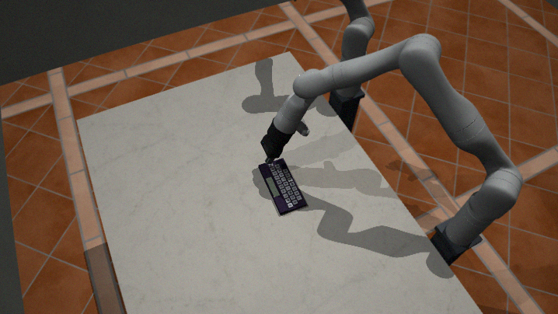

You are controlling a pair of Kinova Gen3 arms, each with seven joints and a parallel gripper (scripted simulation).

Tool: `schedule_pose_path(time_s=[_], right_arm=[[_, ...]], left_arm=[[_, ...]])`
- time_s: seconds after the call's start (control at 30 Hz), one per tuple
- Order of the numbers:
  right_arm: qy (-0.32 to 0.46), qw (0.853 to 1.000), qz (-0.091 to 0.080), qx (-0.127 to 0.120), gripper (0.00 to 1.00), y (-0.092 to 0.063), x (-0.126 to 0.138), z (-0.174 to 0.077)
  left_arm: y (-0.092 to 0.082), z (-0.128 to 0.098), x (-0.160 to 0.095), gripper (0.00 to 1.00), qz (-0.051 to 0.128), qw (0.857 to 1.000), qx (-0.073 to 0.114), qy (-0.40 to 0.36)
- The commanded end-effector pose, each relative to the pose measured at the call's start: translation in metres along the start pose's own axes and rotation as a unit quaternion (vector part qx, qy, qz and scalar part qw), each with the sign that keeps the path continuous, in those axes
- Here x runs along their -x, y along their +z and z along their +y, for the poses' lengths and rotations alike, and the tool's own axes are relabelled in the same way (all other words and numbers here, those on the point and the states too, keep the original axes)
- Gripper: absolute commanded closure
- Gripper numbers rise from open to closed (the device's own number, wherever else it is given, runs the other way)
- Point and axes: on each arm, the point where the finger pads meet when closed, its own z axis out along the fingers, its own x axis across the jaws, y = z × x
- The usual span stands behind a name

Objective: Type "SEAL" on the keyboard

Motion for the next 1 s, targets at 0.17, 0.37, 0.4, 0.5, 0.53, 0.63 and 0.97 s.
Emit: schedule_pose_path(time_s=[0.17,0.37,0.4,0.5,0.53,0.63,0.97], right_arm=[[0.000,1.000,0.000,0.001,0.00,-0.0006,0.0000,0.0003],[0.000,1.000,0.000,0.001,0.00,-0.0006,0.0000,0.0003],[0.000,1.000,0.000,0.001,0.00,-0.0006,0.0000,0.0003],[0.000,1.000,0.000,0.001,0.00,-0.0006,0.0000,0.0003],[0.000,1.000,0.000,0.001,0.00,-0.0006,0.0000,0.0003],[0.000,1.000,0.000,0.001,0.00,-0.0006,0.0000,0.0003],[0.000,1.000,0.000,0.001,0.00,-0.0006,0.0000,0.0003]], left_arm=[[0.0060,-0.0021,0.0004,1.00,-0.001,1.000,0.001,0.000],[0.0062,-0.0022,0.0004,1.00,-0.001,1.000,0.001,0.000],[0.0064,-0.0023,0.0004,1.00,-0.001,1.000,0.001,0.000],[0.0078,-0.0029,0.0004,1.00,-0.001,1.000,0.001,0.000],[0.0084,-0.0033,0.0004,1.00,-0.001,1.000,0.001,0.000],[0.0104,-0.0041,0.0004,1.00,-0.001,1.000,0.001,0.000],[0.0119,-0.0049,0.0004,1.00,-0.001,1.000,0.001,0.000]])
